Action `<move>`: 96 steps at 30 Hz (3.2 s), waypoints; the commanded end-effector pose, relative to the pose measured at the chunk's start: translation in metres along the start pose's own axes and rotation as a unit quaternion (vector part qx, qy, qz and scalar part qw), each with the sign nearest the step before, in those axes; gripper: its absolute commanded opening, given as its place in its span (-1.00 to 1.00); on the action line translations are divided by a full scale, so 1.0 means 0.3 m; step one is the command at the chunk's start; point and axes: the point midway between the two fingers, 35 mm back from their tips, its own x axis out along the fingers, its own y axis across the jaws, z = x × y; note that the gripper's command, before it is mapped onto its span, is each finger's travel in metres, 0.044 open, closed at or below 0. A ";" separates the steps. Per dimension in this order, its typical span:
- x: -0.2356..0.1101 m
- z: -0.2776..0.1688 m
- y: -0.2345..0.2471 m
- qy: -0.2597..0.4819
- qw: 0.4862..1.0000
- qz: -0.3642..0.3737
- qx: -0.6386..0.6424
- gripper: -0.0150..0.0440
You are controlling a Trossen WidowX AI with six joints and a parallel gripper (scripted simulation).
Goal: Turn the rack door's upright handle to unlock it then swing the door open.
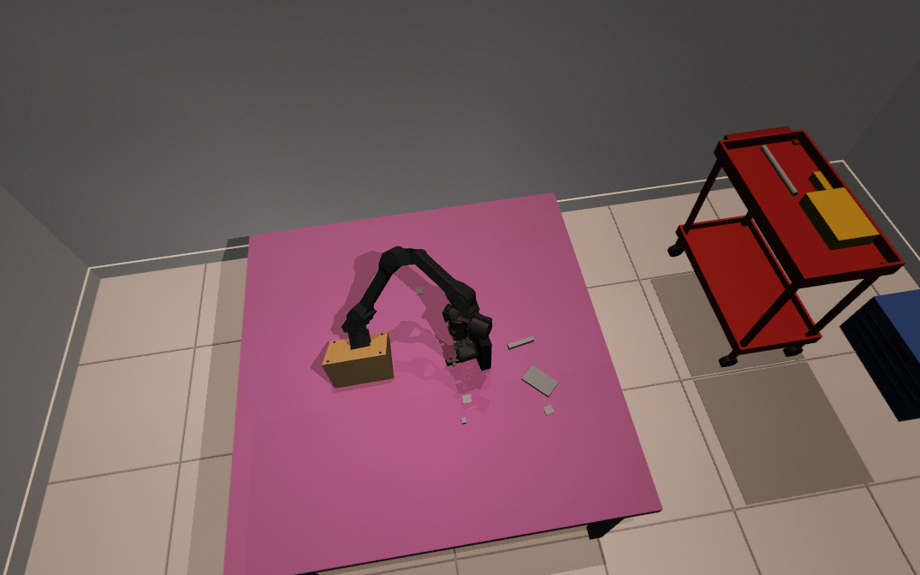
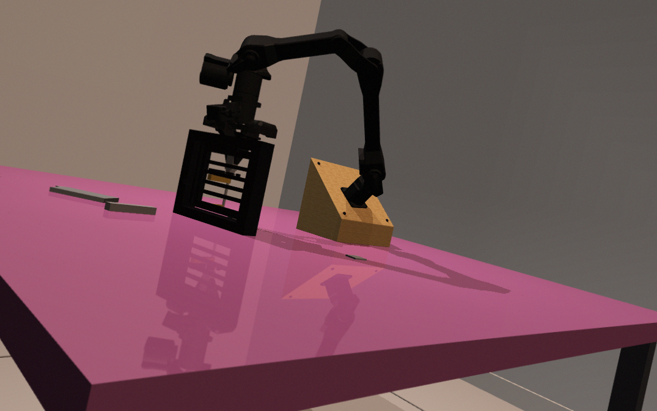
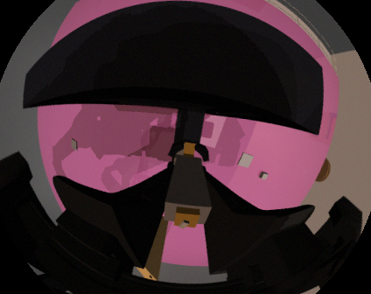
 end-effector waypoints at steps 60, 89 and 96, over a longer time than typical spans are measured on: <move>0.006 0.001 0.001 0.000 0.589 -0.001 0.808 0.48; 0.005 0.000 0.000 0.001 0.974 -0.001 0.225 0.48; 0.005 0.000 0.000 0.001 0.999 -0.001 0.053 0.48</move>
